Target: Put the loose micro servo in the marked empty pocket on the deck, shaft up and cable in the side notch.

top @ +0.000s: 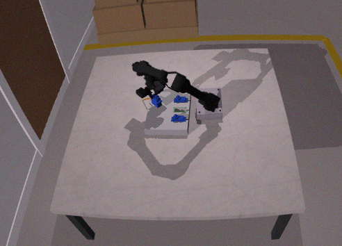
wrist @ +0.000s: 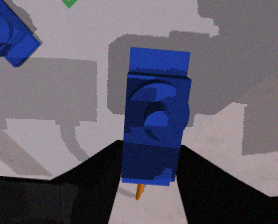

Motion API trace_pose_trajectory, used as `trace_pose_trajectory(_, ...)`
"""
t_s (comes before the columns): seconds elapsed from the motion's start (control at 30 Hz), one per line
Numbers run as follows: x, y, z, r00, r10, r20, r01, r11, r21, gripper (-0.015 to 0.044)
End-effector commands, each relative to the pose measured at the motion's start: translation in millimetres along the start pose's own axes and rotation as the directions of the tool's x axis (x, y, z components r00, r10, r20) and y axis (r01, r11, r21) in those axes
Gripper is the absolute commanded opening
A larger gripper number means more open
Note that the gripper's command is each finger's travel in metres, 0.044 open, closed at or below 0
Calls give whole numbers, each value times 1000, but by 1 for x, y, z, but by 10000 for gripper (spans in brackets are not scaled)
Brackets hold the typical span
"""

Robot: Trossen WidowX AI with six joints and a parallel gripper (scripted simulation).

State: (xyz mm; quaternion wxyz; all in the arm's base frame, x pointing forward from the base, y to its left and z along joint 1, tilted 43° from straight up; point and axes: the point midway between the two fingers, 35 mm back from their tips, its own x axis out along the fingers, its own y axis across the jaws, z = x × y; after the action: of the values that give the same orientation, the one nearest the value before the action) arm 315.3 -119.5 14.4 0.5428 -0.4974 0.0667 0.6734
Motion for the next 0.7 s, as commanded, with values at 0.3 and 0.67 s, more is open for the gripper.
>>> trace_pose_trajectory(0.3, -2, 37, 22, 1000, 6, -4, -6, 1000, 1, 0)
trace_pose_trajectory(0.67, -1, 20, 47, 1000, 5, -2, -5, 1000, 2, 0)
